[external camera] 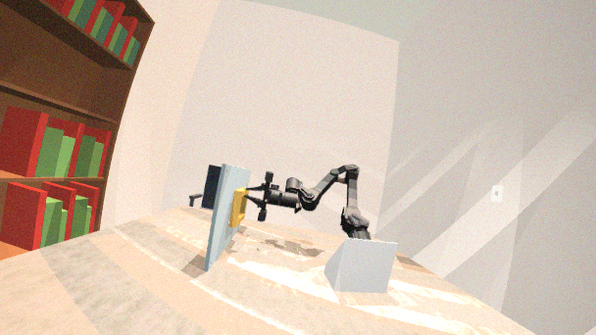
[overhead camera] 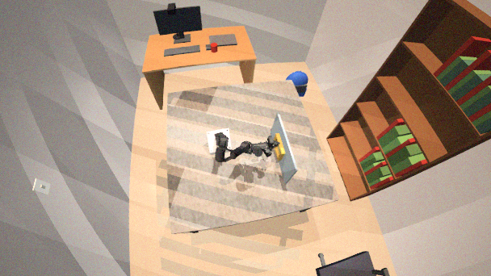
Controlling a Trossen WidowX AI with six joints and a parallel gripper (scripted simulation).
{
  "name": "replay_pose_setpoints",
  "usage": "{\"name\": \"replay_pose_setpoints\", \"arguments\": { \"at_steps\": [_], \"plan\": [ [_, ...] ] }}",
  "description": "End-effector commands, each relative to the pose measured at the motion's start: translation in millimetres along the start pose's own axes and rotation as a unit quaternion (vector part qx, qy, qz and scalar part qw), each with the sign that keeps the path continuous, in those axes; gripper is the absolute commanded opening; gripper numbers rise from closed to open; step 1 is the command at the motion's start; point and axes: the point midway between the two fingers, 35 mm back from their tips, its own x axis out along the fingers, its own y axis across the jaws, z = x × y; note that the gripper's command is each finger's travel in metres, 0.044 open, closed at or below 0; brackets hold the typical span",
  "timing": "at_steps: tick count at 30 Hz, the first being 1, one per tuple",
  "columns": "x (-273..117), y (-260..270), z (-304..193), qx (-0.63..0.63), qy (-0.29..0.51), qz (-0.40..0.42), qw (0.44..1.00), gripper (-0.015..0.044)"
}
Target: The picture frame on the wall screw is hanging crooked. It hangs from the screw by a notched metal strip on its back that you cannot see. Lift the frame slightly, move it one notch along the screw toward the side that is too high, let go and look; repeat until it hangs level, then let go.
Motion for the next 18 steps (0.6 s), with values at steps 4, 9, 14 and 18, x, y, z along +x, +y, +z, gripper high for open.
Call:
{"name": "replay_pose_setpoints", "arguments": {
  "at_steps": [4,9,14,18],
  "plan": [
    [0.0,0.0,0.0,0.000,0.000,0.000,1.000,0.0105],
    [0.0,0.0,0.0,0.000,0.000,0.000,1.000,0.0236],
    [-1.4,0.1,0.5,0.001,0.000,0.000,1.000,0.0260],
    [-30.8,0.6,7.2,0.027,0.001,0.002,1.000,0.0260]
  ]
}}
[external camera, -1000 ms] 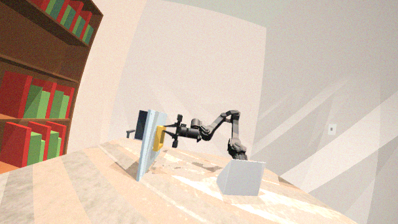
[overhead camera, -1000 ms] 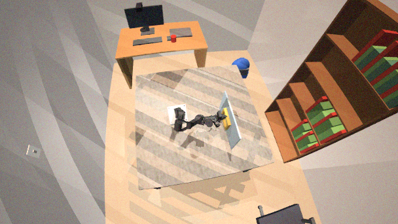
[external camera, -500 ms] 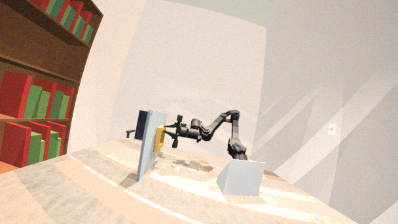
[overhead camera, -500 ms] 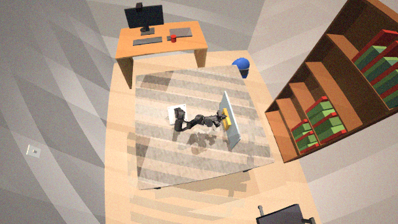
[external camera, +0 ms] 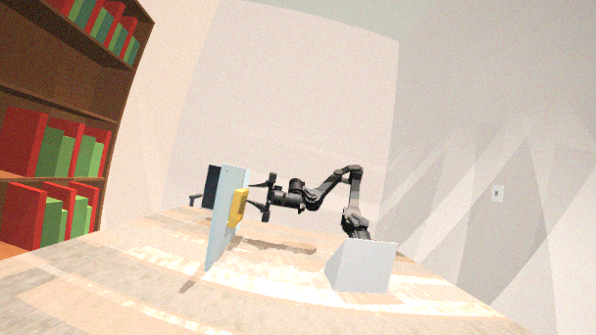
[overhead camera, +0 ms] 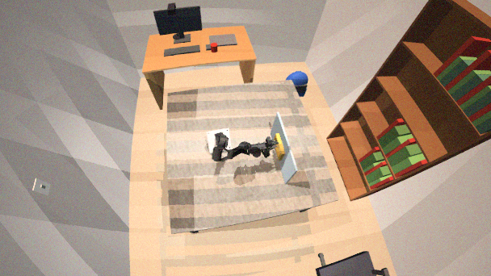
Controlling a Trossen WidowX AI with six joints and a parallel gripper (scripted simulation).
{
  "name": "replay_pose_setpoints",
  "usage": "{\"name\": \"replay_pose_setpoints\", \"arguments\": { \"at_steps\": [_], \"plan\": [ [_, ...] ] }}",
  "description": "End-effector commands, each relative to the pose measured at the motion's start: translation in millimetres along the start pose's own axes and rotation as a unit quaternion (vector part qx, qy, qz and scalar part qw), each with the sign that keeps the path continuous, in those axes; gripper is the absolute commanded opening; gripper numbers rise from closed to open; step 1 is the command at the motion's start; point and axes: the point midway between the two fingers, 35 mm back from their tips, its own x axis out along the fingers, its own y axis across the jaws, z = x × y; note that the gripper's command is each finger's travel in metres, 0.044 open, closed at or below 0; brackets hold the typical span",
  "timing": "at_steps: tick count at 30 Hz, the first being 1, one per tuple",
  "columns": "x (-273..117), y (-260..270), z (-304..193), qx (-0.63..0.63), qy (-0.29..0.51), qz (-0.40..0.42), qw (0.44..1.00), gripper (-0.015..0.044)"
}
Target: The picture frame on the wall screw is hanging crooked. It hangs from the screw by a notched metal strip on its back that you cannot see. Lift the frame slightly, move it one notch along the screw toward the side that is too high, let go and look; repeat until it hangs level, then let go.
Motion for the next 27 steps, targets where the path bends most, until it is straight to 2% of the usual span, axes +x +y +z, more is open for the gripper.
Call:
{"name": "replay_pose_setpoints", "arguments": {
  "at_steps": [1,8,14,27],
  "plan": [
    [-25.9,1.5,5.5,0.023,-0.002,0.004,1.000,0.0260],
    [-81.3,-3.6,-1.0,0.076,0.001,0.008,0.997,0.0260],
    [-86.4,-1.2,6.2,0.075,-0.002,0.006,0.997,0.0260],
    [-164.5,28.9,18.3,0.123,0.001,0.007,0.992,0.0260]
  ]
}}
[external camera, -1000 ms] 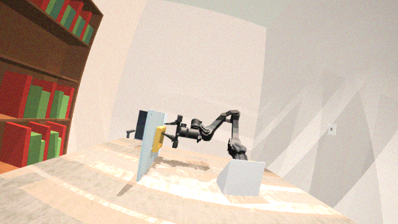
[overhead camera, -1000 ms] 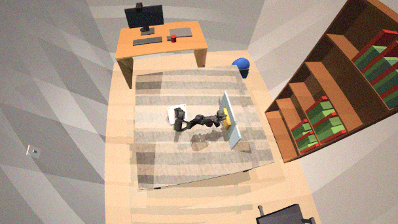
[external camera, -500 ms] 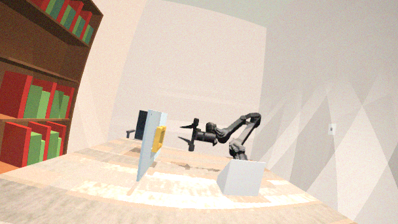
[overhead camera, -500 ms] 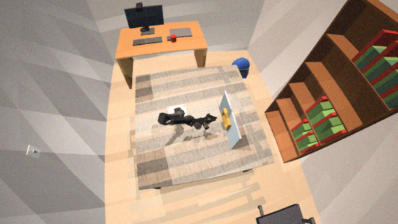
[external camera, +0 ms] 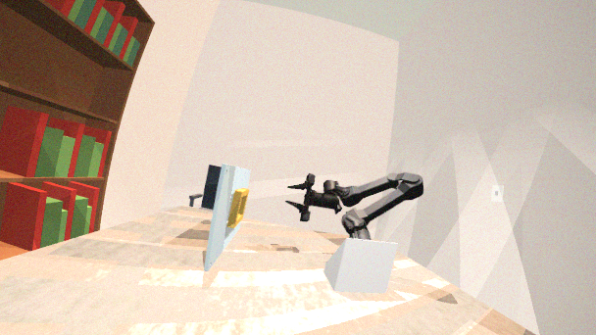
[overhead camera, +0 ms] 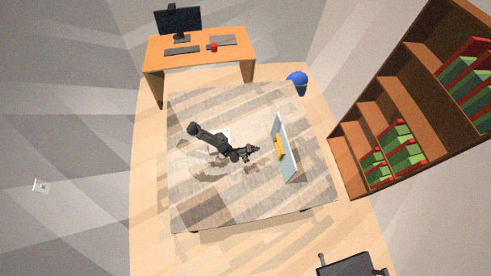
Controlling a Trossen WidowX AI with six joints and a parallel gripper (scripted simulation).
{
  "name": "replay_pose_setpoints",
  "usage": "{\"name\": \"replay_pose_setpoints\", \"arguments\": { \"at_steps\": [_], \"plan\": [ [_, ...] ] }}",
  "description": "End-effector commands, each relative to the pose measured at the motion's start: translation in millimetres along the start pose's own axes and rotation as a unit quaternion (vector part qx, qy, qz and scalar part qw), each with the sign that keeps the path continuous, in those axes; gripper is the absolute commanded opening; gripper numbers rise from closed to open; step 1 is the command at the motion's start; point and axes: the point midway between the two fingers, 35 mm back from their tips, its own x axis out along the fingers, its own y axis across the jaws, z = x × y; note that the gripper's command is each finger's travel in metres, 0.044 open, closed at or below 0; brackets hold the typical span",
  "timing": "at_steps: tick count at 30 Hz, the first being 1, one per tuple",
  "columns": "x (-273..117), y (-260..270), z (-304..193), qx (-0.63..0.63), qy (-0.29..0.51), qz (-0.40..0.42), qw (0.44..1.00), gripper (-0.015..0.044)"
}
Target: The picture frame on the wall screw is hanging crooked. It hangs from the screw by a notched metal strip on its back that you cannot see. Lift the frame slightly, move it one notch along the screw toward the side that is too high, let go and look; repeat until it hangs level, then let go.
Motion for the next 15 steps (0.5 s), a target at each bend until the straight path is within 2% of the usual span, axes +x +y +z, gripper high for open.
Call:
{"name": "replay_pose_setpoints", "arguments": {
  "at_steps": [1,15],
  "plan": [
    [-20.9,9.3,-7.6,0.014,0.001,0.002,1.000,0.0260],
    [-29.1,12.0,-12.5,0.020,0.002,0.002,1.000,0.0260]
  ]
}}
